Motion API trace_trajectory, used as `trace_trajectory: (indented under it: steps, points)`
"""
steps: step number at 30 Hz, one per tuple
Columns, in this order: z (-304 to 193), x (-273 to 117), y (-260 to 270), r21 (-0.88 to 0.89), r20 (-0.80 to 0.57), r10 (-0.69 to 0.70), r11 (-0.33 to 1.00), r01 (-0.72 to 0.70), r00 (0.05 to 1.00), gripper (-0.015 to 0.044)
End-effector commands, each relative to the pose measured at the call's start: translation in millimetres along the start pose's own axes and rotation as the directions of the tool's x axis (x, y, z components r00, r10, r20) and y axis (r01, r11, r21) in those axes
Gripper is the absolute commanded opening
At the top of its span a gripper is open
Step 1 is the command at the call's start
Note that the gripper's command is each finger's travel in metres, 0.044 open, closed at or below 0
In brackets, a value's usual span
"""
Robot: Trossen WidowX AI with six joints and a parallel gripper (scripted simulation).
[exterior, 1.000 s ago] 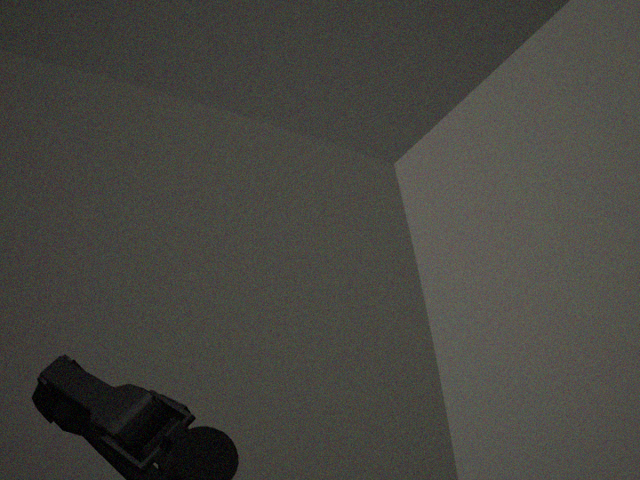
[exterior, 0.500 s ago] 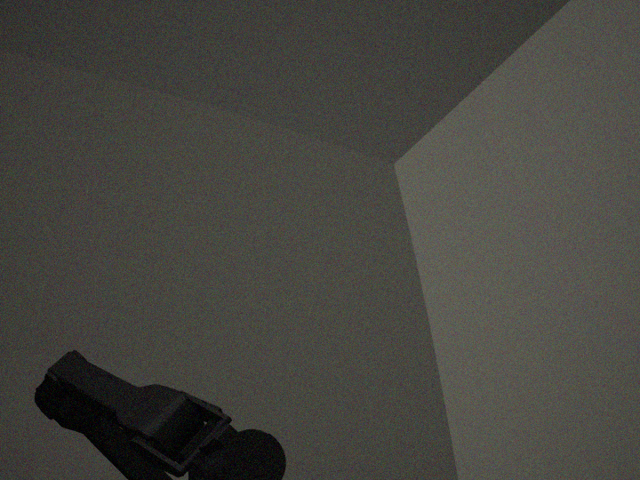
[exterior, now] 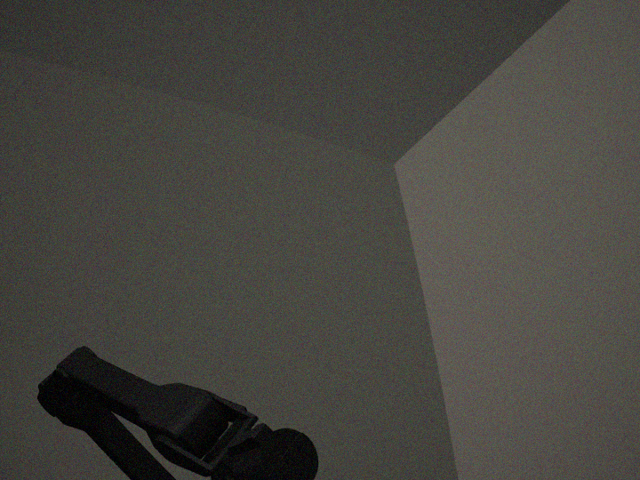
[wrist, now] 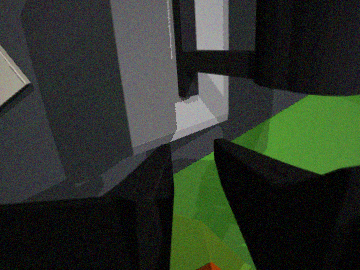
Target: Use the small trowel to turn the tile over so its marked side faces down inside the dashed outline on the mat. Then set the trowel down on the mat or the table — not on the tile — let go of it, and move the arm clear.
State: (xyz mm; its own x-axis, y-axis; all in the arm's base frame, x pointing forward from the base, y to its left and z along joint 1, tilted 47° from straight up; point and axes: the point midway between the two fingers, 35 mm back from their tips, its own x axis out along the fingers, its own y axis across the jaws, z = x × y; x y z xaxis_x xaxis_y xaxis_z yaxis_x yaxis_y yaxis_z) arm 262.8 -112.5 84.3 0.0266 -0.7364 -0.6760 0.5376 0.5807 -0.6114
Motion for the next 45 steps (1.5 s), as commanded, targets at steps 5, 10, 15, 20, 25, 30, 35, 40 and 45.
trace_trajectory:
  steps: [5,10,15,20,25,30,35,40,45]
  points:
    - [0.0,0.0,0.0,0.0,0.0,0.0,1.0,0.0,1.0,0.01]
    - [1.5,-2.9,-11.9,0.001,0.0,0.001,1.0,-0.001,1.0,0.01]
    - [2.8,-8.8,-35.7,0.002,0.001,0.003,1.0,-0.003,1.0,0.01]
    - [1.7,-14.9,-59.5,0.003,0.003,0.002,1.0,-0.002,1.0,0.01]
    - [-1.5,-20.8,-82.0,0.004,0.006,0.0,1.0,0.0,1.0,0.01]
    - [-0.6,-20.4,-81.3,0.011,0.008,-0.004,1.0,0.004,1.0,0.01]
    - [-0.3,-20.6,-81.7,0.013,0.009,-0.005,1.0,0.005,1.0,0.01]
    - [-0.4,-20.3,-81.1,0.01,0.008,-0.005,1.0,0.005,1.0,0.01]
    - [-0.4,-20.3,-81.1,0.01,0.008,-0.005,1.0,0.005,1.0,0.0]
